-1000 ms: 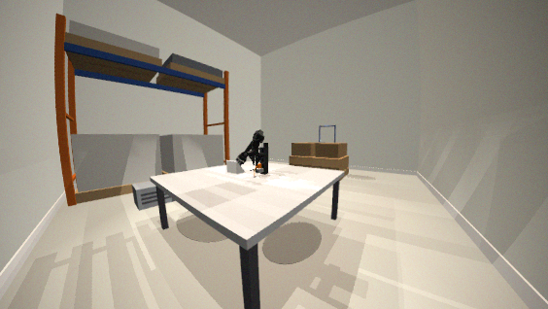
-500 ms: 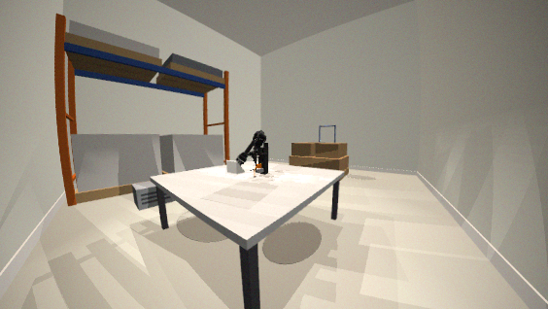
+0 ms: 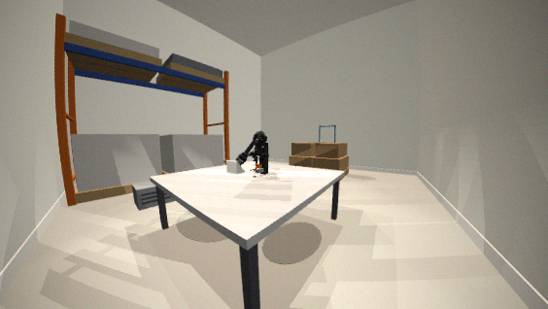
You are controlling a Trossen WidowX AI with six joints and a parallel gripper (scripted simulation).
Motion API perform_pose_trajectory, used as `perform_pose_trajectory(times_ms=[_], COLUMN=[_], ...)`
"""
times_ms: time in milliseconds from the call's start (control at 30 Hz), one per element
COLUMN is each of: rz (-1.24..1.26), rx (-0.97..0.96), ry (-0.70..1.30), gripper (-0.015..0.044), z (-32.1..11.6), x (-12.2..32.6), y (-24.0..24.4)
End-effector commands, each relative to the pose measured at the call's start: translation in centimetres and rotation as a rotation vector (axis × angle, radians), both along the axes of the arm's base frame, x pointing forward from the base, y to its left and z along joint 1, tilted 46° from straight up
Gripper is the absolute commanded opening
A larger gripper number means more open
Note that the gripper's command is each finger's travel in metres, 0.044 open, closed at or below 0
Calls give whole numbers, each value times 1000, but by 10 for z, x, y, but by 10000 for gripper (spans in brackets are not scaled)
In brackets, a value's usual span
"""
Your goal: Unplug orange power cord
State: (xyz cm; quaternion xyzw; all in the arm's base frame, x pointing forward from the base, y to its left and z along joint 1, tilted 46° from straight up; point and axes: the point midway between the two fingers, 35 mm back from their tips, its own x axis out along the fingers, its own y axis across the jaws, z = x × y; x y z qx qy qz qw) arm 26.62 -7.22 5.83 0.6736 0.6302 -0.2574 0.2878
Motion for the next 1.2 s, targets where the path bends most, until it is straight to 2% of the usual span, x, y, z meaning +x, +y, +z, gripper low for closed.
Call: perform_pose_trajectory(times_ms=[0, 167, 267, 567, 600, 1167], rz=[-5, -5, 2, 2, 2, -1], rx=[7, 7, 2, 2, 2, 0], ry=[8, 7, 2, 2, 2, 4], gripper=[160, 160, 81, 21, 0, 0], z=[-5, -6, -5, -5, -5, -20], x=[-1, -1, 0, 0, 0, 2], y=[5, 7, 5, 5, 5, -13])
